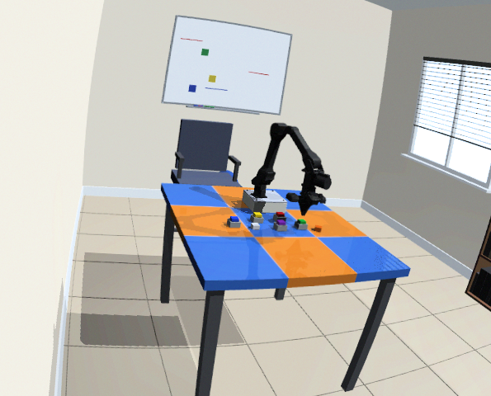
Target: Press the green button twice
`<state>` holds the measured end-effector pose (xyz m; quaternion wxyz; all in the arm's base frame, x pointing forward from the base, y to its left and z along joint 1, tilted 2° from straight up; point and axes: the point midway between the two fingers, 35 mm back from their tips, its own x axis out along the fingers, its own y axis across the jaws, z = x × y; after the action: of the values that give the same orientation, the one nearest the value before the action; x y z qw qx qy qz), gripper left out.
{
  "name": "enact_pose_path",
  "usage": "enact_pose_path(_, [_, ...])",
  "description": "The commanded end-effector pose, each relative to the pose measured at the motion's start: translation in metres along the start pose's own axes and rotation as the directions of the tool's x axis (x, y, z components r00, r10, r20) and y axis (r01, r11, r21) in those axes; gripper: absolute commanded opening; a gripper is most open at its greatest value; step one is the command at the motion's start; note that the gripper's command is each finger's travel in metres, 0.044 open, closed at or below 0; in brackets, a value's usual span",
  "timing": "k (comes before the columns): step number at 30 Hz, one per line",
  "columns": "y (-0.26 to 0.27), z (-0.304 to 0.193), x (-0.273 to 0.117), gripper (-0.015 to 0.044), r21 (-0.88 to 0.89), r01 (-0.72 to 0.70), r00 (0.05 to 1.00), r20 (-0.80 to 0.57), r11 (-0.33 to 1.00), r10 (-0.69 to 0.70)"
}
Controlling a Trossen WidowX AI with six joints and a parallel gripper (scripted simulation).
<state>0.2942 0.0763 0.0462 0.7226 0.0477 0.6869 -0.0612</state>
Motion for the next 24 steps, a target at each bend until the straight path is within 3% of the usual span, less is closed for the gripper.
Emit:
enact_pose_path(1, [0.001, 0.0, 0.003, 0.002, 0.002, -0.004, 1.0, -0.002, 1.0, 0.004])
enact_pose_path(24, [0.001, -0.001, 0.031, 0.002, 0.002, -0.003, 1.0, -0.002, 1.0, 0.003])
